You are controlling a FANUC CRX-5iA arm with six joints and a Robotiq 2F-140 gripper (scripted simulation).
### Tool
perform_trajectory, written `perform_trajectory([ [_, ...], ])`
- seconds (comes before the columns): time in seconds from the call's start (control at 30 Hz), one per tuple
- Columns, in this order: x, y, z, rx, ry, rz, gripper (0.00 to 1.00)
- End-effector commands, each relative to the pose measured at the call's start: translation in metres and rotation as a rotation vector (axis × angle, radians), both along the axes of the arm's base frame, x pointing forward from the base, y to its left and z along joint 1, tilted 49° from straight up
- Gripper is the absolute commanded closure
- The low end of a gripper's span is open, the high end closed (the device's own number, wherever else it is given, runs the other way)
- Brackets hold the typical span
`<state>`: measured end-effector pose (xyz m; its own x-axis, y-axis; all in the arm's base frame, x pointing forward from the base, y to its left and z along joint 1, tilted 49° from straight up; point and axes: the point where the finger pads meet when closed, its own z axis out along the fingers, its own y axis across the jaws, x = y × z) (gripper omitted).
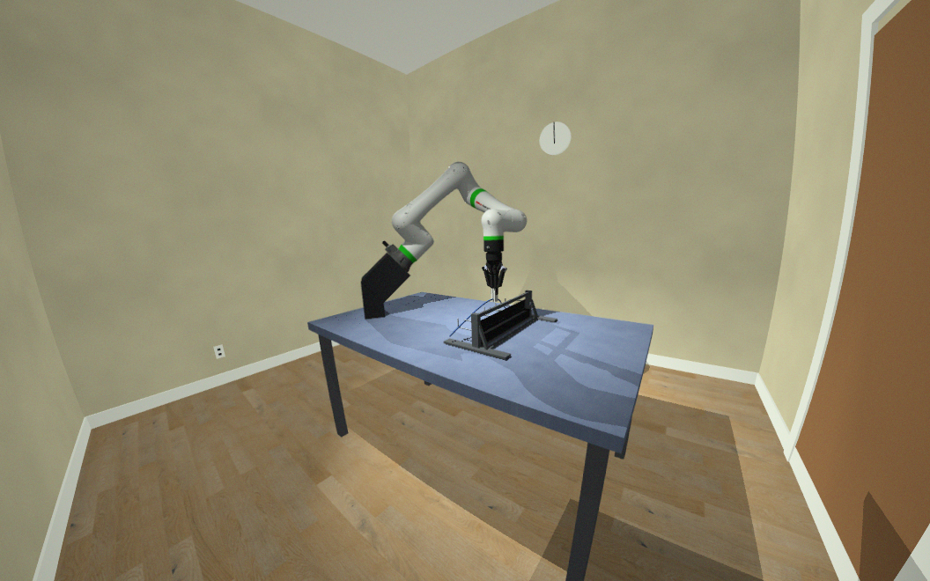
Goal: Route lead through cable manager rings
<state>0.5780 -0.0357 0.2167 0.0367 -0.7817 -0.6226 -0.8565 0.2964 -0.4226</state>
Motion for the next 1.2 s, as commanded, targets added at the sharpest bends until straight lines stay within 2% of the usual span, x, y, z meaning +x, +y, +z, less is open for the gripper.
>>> perform_trajectory([
  [0.0, 0.0002, -0.0005, -0.0001, 0.0, 0.0, -0.001, 1.0],
  [1.17, -0.0034, -0.003, -0.005, -0.008, -0.008, 0.009, 1.0],
])
